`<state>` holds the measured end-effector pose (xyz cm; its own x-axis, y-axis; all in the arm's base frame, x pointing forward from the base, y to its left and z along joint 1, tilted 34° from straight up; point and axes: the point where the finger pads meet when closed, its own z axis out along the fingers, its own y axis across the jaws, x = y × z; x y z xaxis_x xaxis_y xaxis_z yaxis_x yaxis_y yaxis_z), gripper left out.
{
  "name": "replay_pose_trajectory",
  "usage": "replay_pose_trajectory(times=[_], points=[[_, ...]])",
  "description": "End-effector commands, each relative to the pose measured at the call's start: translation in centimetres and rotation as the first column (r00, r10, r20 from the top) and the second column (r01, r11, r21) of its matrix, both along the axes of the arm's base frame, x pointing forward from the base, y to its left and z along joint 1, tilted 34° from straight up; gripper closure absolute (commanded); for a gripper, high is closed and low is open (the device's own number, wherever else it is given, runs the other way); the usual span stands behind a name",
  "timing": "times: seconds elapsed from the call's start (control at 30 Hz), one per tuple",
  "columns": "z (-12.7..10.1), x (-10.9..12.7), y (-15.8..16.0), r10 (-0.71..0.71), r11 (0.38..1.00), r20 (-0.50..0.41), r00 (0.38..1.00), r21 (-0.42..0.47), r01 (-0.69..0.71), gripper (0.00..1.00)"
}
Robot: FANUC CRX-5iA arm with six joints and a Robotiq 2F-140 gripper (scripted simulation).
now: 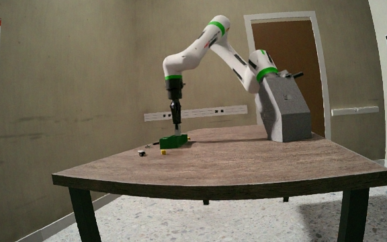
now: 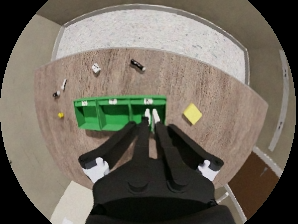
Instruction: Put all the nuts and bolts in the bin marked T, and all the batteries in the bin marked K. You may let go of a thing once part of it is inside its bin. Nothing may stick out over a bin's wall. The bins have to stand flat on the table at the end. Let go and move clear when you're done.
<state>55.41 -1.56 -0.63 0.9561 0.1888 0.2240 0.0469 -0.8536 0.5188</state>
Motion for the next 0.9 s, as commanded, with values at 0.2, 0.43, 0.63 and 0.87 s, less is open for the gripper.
replay_pose_trajectory(times=[0.2, 0.43, 0.63, 0.87], points=[[1.7, -0.6, 1.0, 0.0, 1.0, 0.0, 1.0, 0.0, 0.0, 0.85], [3.3, -1.1, 1.9, 0.0, 1.0, 0.0, 1.0, 0.0, 0.0, 0.85], [1.9, -1.4, 4.0, 0.0, 1.0, 0.0, 1.0, 0.0, 0.0, 0.85], [0.0, -1.9, 6.9, 0.0, 1.0, 0.0, 1.0, 0.0, 0.0, 0.85]])
